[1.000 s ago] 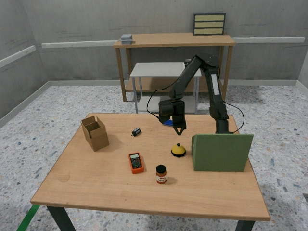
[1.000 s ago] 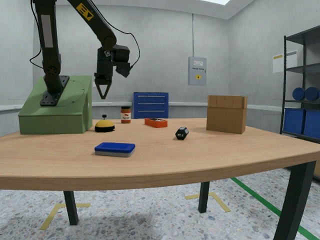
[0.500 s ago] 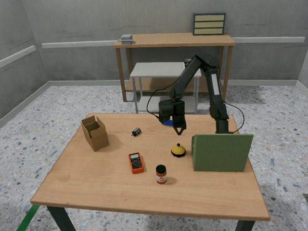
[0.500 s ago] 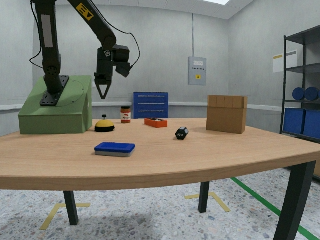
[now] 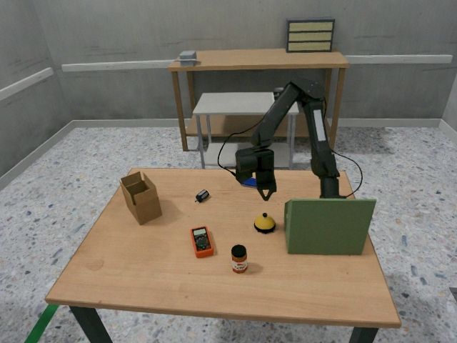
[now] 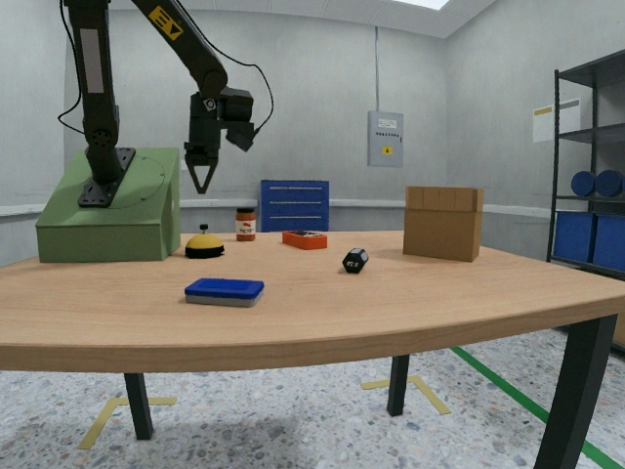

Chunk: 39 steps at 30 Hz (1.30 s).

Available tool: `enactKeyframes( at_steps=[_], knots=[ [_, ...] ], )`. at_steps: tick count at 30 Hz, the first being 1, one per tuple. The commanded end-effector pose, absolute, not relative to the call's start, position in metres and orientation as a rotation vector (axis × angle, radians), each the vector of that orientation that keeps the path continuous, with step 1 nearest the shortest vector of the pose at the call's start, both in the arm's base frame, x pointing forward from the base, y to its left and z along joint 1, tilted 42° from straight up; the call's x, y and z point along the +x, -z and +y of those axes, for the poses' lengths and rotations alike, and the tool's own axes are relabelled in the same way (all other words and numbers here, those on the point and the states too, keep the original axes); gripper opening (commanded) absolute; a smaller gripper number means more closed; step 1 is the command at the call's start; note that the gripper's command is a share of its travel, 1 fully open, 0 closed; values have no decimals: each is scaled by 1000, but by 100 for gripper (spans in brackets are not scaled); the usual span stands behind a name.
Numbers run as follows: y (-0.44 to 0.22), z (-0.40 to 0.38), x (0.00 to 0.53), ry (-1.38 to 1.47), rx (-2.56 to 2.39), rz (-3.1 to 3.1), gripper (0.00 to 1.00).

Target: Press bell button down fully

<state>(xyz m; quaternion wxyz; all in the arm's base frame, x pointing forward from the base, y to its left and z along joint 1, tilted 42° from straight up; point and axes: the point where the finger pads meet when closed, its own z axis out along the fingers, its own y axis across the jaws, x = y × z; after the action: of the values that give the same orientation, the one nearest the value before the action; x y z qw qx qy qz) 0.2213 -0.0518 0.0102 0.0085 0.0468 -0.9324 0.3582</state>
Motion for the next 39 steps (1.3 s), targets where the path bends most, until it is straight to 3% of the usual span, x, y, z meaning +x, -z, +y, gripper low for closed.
enactKeyframes(
  at_steps=[1,39],
  knots=[
    [-21,-45,230,-1141,165,-2954,0],
    [21,-77,221,-1133,176,-2900,0]
  ],
)
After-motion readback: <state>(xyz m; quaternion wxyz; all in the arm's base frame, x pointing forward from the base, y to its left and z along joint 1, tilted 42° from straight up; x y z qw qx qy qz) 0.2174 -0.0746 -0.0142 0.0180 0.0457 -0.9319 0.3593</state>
